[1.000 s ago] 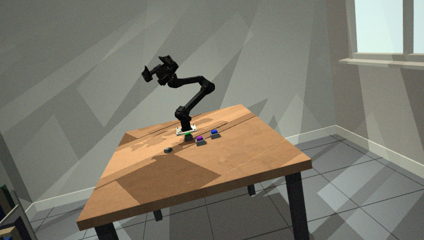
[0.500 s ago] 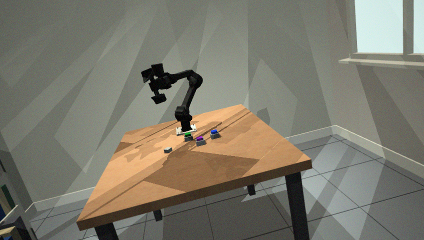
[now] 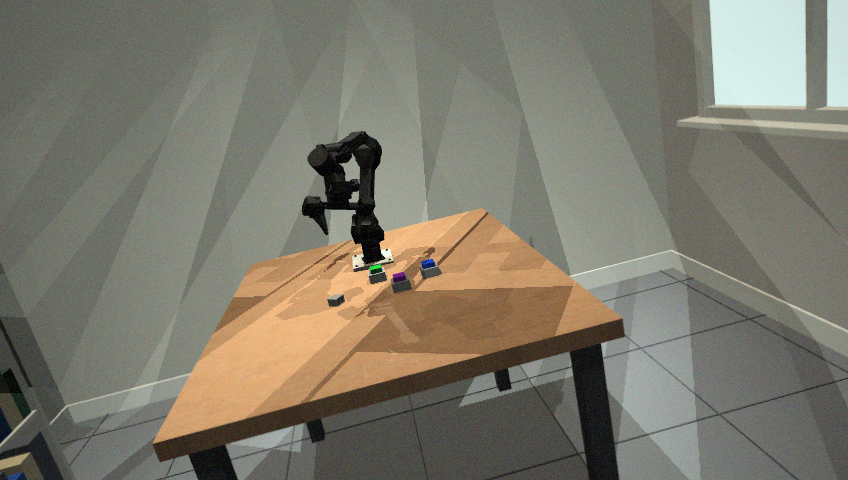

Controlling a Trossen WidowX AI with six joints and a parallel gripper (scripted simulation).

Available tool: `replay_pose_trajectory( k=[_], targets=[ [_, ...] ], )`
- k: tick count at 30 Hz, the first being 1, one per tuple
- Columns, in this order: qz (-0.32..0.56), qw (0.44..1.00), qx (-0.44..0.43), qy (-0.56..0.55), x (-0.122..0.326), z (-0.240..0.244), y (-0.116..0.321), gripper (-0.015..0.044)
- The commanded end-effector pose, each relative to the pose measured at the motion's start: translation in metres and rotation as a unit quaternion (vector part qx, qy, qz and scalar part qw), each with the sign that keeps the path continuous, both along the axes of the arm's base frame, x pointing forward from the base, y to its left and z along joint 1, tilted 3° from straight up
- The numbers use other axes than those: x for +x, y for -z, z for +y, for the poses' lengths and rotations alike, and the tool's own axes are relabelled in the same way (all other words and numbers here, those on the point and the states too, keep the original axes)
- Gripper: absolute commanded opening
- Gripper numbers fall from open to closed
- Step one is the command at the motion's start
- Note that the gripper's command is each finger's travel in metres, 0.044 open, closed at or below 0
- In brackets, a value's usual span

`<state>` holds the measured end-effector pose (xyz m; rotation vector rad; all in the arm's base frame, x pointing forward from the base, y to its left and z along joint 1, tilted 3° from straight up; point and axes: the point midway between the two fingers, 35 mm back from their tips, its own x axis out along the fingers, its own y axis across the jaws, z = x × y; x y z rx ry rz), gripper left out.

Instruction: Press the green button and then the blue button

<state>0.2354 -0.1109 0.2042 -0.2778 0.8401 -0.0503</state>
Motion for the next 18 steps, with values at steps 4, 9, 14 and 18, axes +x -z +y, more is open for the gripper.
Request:
replay_pose_trajectory(
  k=[4,9,14,18],
  targets=[
    [0.171,0.973,0.132,0.078,-0.029,0.044,0.036,0.04],
    [0.301,0.928,0.167,0.145,-0.063,0.07,0.047,0.04],
    [0.318,0.92,0.168,0.155,-0.068,0.073,0.047,0.04],
    [0.318,0.92,0.168,0.154,-0.066,0.073,0.055,0.0348]
  ],
)
